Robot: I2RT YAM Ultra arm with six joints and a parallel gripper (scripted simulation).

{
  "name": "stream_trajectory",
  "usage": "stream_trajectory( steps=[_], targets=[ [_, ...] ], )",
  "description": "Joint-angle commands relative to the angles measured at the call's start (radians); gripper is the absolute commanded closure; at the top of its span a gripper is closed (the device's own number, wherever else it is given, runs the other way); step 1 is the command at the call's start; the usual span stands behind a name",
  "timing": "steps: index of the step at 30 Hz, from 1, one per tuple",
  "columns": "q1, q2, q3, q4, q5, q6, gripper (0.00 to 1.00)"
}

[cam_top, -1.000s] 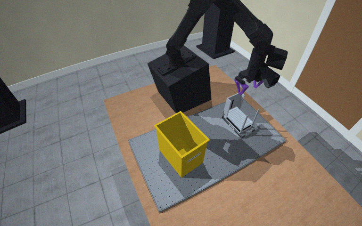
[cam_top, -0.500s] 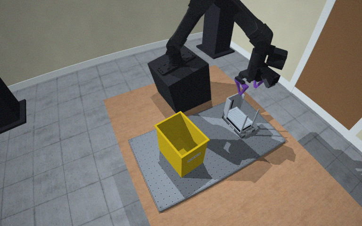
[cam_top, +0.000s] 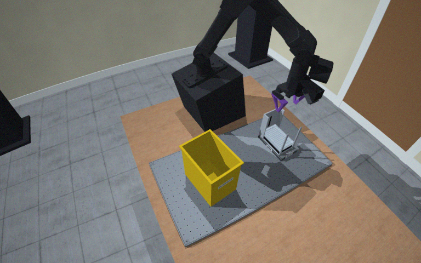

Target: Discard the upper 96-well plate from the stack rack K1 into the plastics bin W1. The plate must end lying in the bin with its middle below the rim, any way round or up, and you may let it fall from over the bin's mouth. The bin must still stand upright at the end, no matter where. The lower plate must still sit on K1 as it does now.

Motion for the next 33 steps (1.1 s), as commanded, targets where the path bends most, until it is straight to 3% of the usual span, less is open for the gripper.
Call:
stream_trajectory(
  steps=[1,33],
  targets=[
    [0.001,-0.005,-0.001,0.028,0.008,-0.004,0.00],
    [-0.021,0.081,-0.068,0.185,0.010,-0.026,0.00]
  ],
)
